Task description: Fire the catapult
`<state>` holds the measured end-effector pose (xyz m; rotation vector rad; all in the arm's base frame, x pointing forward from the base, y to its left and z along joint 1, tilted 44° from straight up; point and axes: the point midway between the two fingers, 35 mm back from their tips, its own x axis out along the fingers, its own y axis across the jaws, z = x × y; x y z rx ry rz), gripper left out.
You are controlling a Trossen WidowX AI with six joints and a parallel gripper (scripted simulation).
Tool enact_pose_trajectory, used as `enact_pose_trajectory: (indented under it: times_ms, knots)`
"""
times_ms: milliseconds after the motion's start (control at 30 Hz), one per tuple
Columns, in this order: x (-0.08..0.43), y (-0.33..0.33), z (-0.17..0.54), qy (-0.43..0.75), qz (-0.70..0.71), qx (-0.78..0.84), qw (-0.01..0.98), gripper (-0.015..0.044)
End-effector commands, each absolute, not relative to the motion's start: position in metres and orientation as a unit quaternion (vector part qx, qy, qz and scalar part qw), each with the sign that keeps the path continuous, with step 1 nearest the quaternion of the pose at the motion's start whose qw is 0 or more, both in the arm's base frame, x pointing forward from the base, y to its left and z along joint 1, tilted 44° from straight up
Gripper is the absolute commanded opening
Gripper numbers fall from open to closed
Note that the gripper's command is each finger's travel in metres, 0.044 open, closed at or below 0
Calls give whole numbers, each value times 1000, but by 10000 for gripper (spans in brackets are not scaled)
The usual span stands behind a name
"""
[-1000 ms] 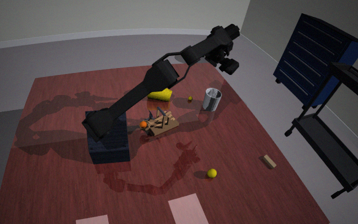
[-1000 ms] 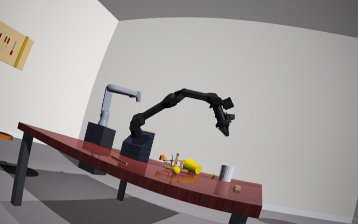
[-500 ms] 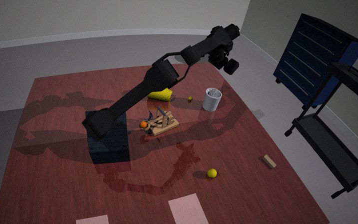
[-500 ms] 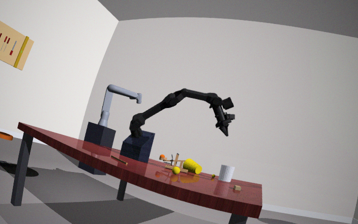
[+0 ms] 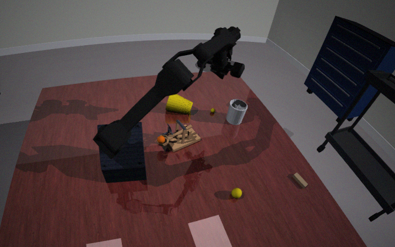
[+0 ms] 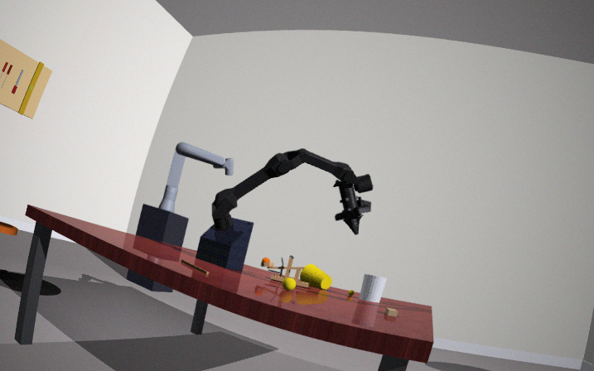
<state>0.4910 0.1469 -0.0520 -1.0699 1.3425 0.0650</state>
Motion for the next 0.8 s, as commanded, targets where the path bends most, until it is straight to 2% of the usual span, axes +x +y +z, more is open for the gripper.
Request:
enact_pose_trajectory:
  times_ms: [0, 767]
  knots:
    - [468, 152, -67, 603, 49, -511, 610, 0]
    - [324, 151, -126, 624, 167, -688, 331, 0]
